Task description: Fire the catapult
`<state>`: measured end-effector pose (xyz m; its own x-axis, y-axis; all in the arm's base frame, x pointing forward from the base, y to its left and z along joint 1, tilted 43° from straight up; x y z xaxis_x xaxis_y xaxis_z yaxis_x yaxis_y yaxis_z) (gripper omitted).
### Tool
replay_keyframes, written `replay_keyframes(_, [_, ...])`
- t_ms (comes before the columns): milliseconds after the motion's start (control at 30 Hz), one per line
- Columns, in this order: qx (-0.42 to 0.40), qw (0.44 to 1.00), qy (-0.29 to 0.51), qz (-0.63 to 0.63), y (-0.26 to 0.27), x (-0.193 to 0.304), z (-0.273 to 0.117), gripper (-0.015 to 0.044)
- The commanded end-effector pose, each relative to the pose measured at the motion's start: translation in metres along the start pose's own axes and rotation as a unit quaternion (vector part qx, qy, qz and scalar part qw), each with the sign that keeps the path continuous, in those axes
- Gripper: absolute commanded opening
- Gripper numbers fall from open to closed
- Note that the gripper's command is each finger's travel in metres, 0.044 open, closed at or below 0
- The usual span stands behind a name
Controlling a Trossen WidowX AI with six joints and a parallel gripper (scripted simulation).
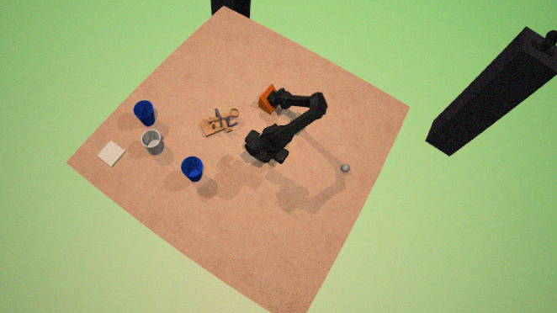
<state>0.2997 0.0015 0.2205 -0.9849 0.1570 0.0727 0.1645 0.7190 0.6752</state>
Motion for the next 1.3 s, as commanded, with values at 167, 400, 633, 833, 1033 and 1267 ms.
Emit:
replay_keyframes(167, [0.0, 1.0, 0.006, 0.002, -0.006, 0.001, -0.021, 0.0])
replay_keyframes(400, [0.018, 0.999, 0.023, 0.046, -0.049, -0.009, -0.017, 0.0])
replay_keyframes(633, [0.031, 0.993, 0.052, 0.104, -0.107, -0.012, -0.012, 0.0])
replay_keyframes(833, [0.033, 0.985, 0.08, 0.15, -0.156, -0.006, -0.006, 0.0])
replay_keyframes(1033, [0.027, 0.974, 0.112, 0.193, -0.202, 0.008, 0.001, 0.0])
replay_keyframes(1267, [0.011, 0.961, 0.148, 0.234, -0.25, 0.032, 0.011, 0.0])
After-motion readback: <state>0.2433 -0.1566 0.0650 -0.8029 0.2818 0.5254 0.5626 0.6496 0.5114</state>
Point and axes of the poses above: the point midway between the two fingers, 35 mm back from their tips, its own z axis out along the fingers, its own y axis across the jaws, x = y × z, the point moved 5 cm from there along -z, back along the fingers, and after that the axes turned 11 degrees about z, right-handed, at the moved point
